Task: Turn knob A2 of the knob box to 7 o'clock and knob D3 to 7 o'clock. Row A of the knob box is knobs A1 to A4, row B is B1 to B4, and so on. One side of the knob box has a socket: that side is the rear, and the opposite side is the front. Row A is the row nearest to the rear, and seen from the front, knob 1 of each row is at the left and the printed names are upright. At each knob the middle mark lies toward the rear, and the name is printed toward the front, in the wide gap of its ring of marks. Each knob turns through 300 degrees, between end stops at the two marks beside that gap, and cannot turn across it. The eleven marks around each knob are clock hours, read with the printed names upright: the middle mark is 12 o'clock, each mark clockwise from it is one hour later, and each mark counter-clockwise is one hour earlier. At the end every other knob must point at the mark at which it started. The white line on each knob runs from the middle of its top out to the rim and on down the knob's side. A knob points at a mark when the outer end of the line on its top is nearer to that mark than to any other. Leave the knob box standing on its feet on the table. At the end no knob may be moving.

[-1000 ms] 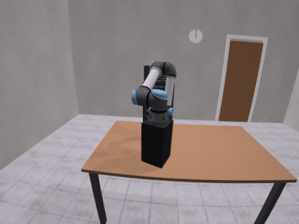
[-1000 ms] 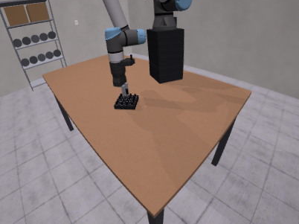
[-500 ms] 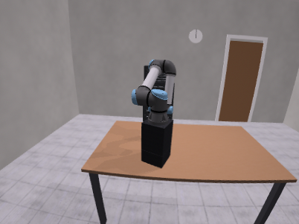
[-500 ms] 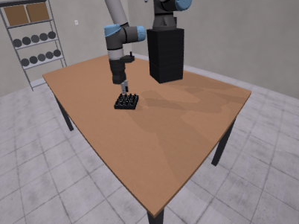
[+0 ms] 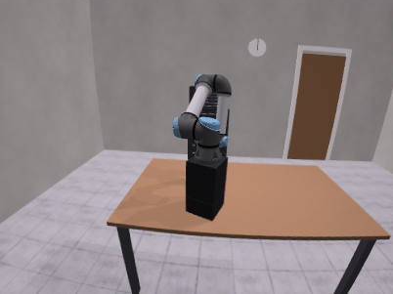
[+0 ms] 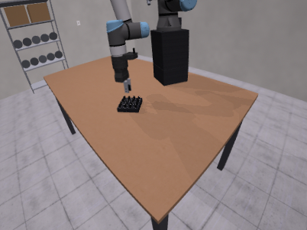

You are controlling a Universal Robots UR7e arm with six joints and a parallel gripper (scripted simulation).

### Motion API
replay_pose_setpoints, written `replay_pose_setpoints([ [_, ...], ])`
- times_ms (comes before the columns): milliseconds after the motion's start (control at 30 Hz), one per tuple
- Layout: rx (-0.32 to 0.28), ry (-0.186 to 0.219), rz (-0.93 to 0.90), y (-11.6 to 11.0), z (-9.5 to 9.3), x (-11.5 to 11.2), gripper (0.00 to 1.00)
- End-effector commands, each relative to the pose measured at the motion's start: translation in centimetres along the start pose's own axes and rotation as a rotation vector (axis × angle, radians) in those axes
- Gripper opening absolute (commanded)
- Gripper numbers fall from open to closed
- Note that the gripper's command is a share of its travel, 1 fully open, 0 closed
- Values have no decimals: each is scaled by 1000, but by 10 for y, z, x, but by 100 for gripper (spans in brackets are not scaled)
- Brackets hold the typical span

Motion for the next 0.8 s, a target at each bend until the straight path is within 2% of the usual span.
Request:
replay_pose_setpoints([
  [0, 0, -1, 0, 0, 1, 0, 46],
  [133, 0, -1, 0, 0, 1, 0, 46],
  [167, 0, -1, 0, 0, 1, 0, 100],
  [467, 0, -1, 0, 0, 5, 0, 100],
  [767, 0, -1, 0, 0, 22, 0, 100],
])
Point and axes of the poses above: the point where the finger pads meet when closed, its own z axis back along the fingers, its own x axis across the jaws, y = z × x, the point moved 1 cm from there along z, back along the fingers, and after that the axes turned 14 degrees about -z, right-handed, at the moved point
